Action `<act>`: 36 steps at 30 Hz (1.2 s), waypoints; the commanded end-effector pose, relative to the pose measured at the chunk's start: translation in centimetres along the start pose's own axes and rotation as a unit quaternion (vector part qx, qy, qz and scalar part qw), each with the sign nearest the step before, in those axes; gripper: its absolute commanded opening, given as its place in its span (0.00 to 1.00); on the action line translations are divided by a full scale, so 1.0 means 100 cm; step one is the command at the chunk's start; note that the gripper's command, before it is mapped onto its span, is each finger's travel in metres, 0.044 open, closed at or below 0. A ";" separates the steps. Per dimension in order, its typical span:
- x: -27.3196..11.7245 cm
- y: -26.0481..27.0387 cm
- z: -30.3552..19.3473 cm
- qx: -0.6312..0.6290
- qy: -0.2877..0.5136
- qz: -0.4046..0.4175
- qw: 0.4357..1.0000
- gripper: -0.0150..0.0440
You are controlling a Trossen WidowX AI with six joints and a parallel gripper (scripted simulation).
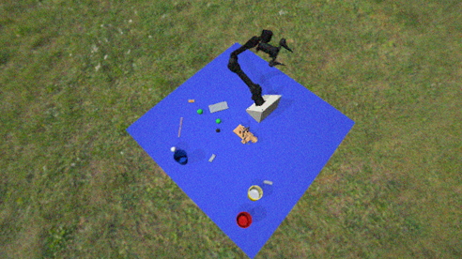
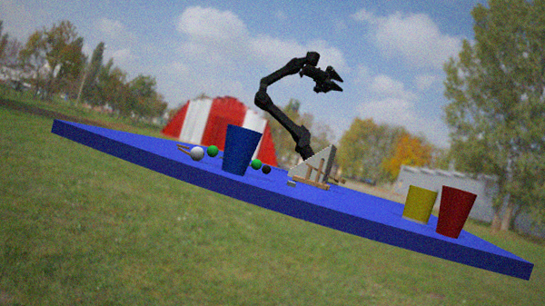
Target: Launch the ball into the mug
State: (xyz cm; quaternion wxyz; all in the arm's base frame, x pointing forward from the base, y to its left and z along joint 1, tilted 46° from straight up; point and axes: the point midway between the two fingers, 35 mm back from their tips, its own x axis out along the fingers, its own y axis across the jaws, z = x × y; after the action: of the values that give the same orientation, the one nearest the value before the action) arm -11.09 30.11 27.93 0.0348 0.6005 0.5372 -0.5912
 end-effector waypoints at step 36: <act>0.040 0.123 -0.081 0.544 0.152 0.148 0.812 1.00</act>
State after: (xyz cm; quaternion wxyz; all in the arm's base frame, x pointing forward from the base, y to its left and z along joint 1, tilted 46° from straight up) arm 0.24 32.99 20.98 -0.2611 0.6767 0.0828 -0.6834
